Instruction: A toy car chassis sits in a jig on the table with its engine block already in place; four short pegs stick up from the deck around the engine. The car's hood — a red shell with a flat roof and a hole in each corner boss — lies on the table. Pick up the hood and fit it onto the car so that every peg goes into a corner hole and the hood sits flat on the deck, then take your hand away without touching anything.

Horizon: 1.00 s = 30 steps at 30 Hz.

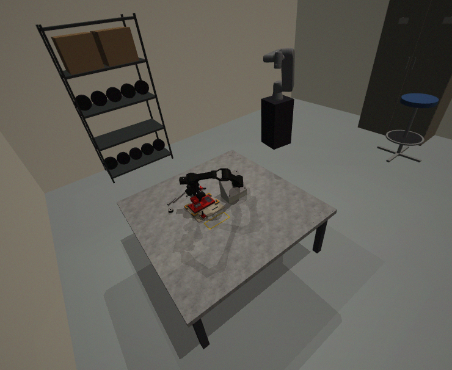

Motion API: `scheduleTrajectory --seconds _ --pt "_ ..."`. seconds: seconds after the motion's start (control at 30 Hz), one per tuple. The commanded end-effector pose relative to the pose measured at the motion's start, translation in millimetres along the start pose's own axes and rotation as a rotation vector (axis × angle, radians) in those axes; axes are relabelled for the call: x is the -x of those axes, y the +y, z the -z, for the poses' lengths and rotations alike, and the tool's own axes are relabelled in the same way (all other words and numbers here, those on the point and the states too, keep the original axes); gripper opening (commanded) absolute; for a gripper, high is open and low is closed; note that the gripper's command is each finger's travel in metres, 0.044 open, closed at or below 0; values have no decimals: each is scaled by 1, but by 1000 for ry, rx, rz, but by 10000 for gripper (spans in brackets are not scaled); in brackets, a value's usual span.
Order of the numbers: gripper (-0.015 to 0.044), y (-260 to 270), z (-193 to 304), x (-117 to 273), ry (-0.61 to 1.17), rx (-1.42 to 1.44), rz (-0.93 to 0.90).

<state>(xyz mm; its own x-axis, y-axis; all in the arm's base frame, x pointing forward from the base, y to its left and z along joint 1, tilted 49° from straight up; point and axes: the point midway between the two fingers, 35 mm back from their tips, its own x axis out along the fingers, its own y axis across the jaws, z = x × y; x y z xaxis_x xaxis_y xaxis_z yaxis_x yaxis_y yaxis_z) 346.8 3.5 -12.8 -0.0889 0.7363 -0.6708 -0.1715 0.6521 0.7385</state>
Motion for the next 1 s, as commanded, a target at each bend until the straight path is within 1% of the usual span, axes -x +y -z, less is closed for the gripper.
scheduleTrajectory --seconds 0.0,0.2,0.37,0.5,0.73,0.97 --pt "0 -13 -1 -2 6 2 1" --pt "0 -29 -3 -4 6 1 0" --pt "0 -29 -3 -6 6 0 0" --pt "0 -29 -3 -17 5 0 0" --pt "0 -31 -2 -52 5 1 -2" --pt "0 -32 0 -55 5 1 -2"
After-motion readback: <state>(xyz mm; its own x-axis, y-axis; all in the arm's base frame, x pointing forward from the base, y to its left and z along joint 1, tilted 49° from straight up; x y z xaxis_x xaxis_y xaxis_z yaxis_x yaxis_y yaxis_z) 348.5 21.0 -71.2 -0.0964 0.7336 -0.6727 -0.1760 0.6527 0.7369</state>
